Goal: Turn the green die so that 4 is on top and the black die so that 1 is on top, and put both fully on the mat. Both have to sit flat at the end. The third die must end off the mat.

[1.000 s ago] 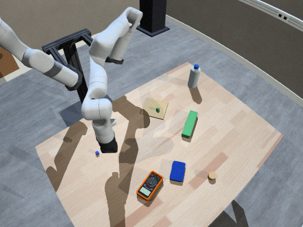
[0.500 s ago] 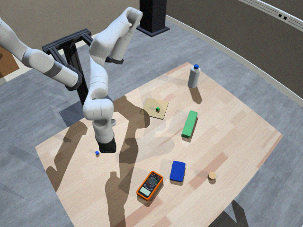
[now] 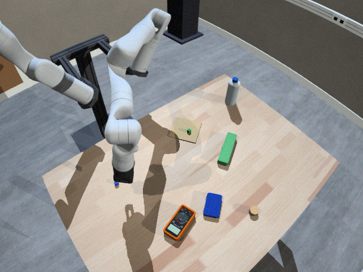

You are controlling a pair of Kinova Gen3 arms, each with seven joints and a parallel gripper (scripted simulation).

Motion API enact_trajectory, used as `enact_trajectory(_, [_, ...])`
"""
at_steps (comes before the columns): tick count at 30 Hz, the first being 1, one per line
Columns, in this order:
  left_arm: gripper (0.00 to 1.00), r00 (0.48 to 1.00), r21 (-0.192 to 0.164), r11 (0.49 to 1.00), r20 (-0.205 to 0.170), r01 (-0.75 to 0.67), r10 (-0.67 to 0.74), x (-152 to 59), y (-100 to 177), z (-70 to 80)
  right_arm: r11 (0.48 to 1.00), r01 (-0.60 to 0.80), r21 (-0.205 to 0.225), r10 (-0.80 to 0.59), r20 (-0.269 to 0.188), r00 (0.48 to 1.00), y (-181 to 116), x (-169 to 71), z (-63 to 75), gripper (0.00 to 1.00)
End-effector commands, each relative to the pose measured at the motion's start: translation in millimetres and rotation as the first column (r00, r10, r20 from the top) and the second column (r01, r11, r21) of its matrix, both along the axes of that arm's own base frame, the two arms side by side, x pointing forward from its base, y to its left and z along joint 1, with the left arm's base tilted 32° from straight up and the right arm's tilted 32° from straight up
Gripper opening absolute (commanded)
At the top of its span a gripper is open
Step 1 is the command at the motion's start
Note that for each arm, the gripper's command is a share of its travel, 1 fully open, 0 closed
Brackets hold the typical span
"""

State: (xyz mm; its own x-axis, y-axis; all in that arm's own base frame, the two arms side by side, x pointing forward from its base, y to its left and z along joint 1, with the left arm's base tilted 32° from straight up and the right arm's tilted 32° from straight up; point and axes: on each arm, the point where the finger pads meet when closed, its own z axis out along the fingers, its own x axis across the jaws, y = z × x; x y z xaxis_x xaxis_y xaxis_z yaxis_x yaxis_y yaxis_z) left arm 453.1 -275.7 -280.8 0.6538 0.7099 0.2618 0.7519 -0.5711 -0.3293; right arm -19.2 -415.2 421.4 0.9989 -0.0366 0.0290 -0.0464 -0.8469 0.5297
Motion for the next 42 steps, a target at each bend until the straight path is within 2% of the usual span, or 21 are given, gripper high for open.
enact_trajectory(1, [0.34,1.0,-0.043,0.999,-0.028,0.007,-0.008,-6.0,-7.5,-3.0,1.0,0.0,-0.002,0.0,0.0,1.0,0.0,-0.1,0.7,1.0])
enact_trajectory(7, [0.34,0.995,-0.146,0.989,-0.094,0.016,-0.029,-21.3,-24.5,-11.7,1.0,0.0,-0.002,0.0,0.0,1.0,0.0,-0.1,0.7,1.0])
enact_trajectory(9, [0.34,0.995,-0.146,0.989,-0.094,0.016,-0.029,-21.3,-24.5,-11.7,1.0,0.0,-0.002,0.0,0.0,1.0,0.0,-0.1,0.7,1.0])
enact_trajectory(17, [0.34,0.983,-0.324,0.946,-0.164,0.022,-0.079,-41.9,-56.6,-21.6,1.0,0.0,-0.002,0.0,0.0,1.0,0.0,-0.1,0.7,1.0])
enact_trajectory(23, [0.34,0.974,-0.476,0.879,-0.185,0.024,-0.127,-54.4,-87.1,-25.7,1.0,0.0,-0.002,0.0,0.0,1.0,0.0,-0.1,0.7,1.0])
enact_trajectory(24, [0.34,0.973,-0.502,0.864,-0.185,0.025,-0.135,-56.0,-92.5,-26.0,1.0,0.0,-0.002,0.0,0.0,1.0,0.0,-0.1,0.7,1.0])
enact_trajectory(26, [0.34,0.973,-0.502,0.864,-0.185,0.025,-0.135,-56.0,-92.5,-26.0,1.0,0.0,-0.002,0.0,0.0,1.0,0.0,-0.1,0.7,1.0])
enact_trajectory(32, [0.34,0.971,-0.651,0.758,-0.157,0.034,-0.179,-61.7,-126.7,-25.1,1.0,0.0,-0.002,0.0,0.0,1.0,0.0,-0.1,0.7,1.0])
enact_trajectory(38, [0.34,0.976,-0.776,0.628,-0.085,0.062,-0.201,-59.3,-159.9,-19.7,1.0,0.0,-0.002,0.0,0.0,1.0,0.0,-0.1,0.7,1.0])
enact_trajectory(41, [0.34,0.979,-0.825,0.559,-0.034,0.085,-0.199,-54.8,-174.8,-15.6,1.0,0.0,-0.002,0.0,0.0,1.0,0.0,-0.1,0.7,1.0])
enact_trajectory(42, [0.34,0.979,-0.825,0.559,-0.034,0.085,-0.199,-54.8,-174.8,-15.6,1.0,0.0,-0.002,0.0,0.0,1.0,0.0,-0.1,0.7,1.0])
